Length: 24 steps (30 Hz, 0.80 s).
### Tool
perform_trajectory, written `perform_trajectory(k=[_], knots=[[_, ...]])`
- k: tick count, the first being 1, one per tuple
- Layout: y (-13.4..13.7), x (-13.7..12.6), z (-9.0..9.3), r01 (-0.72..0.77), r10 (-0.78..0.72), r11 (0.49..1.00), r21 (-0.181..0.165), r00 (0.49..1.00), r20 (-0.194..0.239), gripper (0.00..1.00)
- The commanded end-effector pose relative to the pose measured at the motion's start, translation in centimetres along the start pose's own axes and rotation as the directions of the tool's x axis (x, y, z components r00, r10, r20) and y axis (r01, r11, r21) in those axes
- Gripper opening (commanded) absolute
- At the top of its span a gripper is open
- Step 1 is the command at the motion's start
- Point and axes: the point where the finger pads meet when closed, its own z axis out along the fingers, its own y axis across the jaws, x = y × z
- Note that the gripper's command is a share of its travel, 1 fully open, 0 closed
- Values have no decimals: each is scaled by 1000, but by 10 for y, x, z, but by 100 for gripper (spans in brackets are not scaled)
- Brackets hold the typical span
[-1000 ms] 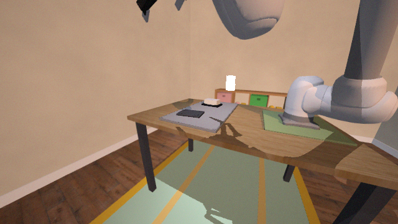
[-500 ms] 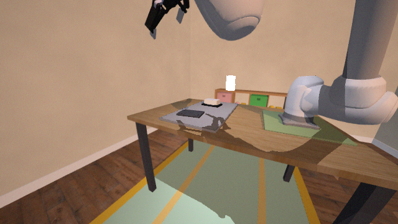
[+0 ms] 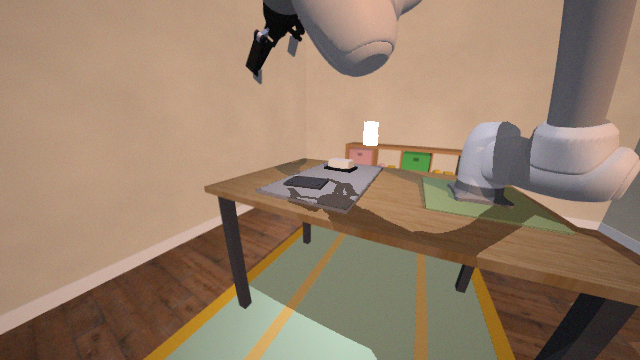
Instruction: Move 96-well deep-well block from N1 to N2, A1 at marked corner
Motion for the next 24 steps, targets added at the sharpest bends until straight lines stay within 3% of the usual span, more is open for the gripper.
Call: perform_trajectory(k=[1,3,7,15,19,24], knots=[[1,-5,10,0,0,1000,0,1000,0,100],[2,-10,19,0,0,1000,0,1000,0,100],[4,-20,36,61,-61,998,10,993,103,100],[8,-35,62,61,-61,998,10,993,103,100],[10,-47,78,111,-116,993,35,972,202,100],[14,-61,99,111,-116,993,35,972,202,100]])
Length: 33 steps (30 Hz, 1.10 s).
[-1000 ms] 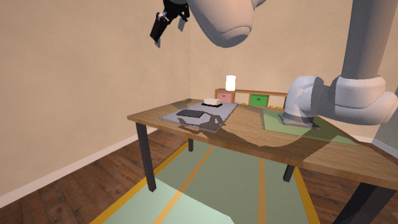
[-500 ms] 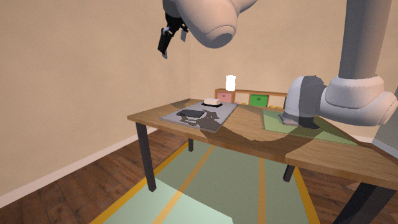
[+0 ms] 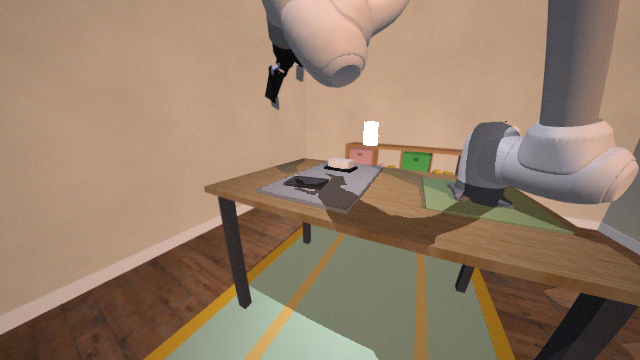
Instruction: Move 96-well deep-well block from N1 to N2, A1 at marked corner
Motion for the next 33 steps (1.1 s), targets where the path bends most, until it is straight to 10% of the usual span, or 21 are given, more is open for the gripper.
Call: perform_trajectory(k=[1,7,12,15,23,33], knots=[[1,-4,11,0,0,1000,0,1000,0,100],[4,-14,28,46,-48,999,29,994,97,100],[7,-25,50,46,-48,999,29,994,97,100],[9,-32,63,78,-89,995,67,980,181,100],[13,-47,89,80,-92,994,70,978,187,100],[20,-75,130,109,-155,981,158,936,316,100]])
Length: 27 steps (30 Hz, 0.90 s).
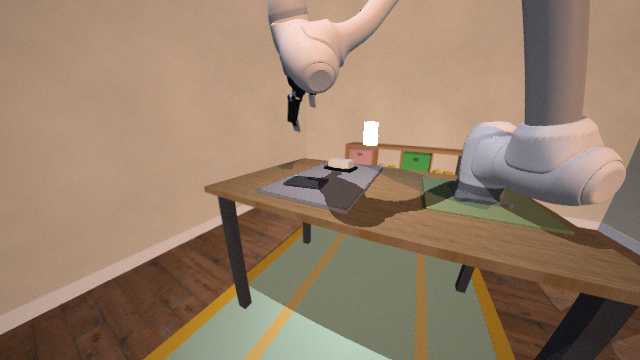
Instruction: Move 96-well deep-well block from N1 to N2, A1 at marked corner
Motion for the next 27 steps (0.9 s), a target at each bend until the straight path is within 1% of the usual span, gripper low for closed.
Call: perform_trajectory(k=[1,3,5,8,11,16,18,19,20,22,25,27], knots=[[1,-4,11,24,-27,999,48,997,67,100],[3,-8,20,24,-27,999,48,997,67,100],[3,-8,20,24,-27,999,48,997,67,100],[6,-13,34,24,-27,999,48,997,67,100],[9,-19,47,39,-54,993,108,989,136,100],[14,-29,69,39,-54,993,108,989,136,100],[16,-33,78,42,-70,987,156,981,179,100],[17,-36,83,43,-77,984,173,978,194,100],[18,-38,87,43,-77,984,173,978,194,100],[18,-38,87,43,-77,984,173,978,194,100],[21,-44,100,43,-77,984,173,978,194,100],[23,-49,109,38,-92,974,225,968,232,100]])
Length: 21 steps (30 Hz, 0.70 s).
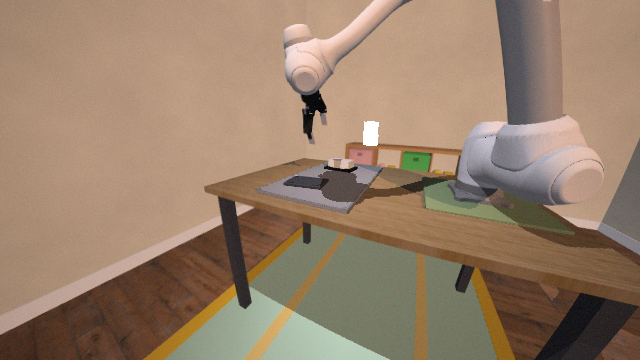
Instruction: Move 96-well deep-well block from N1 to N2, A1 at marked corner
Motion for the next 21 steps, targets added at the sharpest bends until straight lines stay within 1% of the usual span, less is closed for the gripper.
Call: perform_trajectory(k=[1,4,6,7,10,12,14,15,18,20,21], knots=[[3,-4,11,11,-13,998,61,999,43,100],[8,-8,24,11,-13,998,61,999,43,100],[11,-11,33,11,-20,993,118,997,77,100],[13,-12,37,10,-22,991,132,996,85,100],[18,-17,51,10,-22,991,132,996,85,100],[18,-17,51,10,-22,991,132,996,85,100],[22,-20,60,4,-26,981,192,993,111,100],[24,-21,64,2,-27,979,204,993,116,100],[29,-26,77,2,-27,979,204,993,116,100],[33,-29,86,-10,-27,964,266,991,135,100],[35,-30,90,-12,-27,961,275,990,138,100]])
